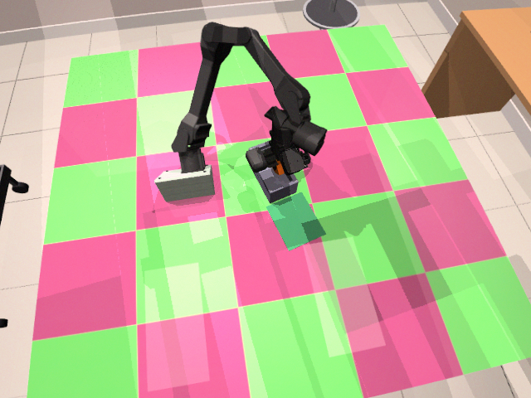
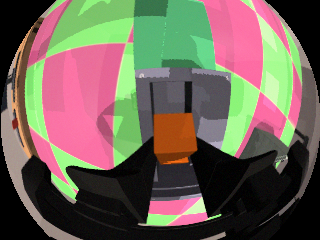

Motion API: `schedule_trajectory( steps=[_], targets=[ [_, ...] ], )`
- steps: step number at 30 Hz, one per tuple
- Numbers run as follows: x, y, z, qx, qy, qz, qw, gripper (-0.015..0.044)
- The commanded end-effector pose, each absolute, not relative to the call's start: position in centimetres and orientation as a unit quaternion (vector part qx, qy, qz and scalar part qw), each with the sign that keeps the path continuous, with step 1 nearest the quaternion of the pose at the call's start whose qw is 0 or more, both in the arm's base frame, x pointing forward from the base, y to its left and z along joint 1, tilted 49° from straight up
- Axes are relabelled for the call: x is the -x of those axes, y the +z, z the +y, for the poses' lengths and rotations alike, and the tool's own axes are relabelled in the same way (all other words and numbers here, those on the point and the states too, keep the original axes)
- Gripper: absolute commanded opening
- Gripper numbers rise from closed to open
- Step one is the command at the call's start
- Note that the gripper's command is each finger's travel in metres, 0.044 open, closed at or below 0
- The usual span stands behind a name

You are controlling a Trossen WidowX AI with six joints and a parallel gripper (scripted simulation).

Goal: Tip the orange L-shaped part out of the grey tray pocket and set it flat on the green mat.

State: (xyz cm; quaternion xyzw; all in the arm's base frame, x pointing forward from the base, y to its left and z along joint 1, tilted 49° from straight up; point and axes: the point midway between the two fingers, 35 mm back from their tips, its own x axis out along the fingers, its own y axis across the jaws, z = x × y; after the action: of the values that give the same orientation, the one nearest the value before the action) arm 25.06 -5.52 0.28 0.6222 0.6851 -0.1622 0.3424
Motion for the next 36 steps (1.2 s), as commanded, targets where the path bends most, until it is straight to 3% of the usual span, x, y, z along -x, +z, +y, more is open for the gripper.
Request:
schedule_trajectory(
  steps=[1,6,36],
  targets=[
    [-25.0,0.3,-5.6,-0.622,-0.162,0.685,0.343,0.0089],
    [-25.0,0.3,-5.6,-0.622,-0.162,0.685,0.343,0.0],
    [-25.0,2.8,-8.3,-0.623,-0.163,0.685,0.341,0.0]
  ],
)
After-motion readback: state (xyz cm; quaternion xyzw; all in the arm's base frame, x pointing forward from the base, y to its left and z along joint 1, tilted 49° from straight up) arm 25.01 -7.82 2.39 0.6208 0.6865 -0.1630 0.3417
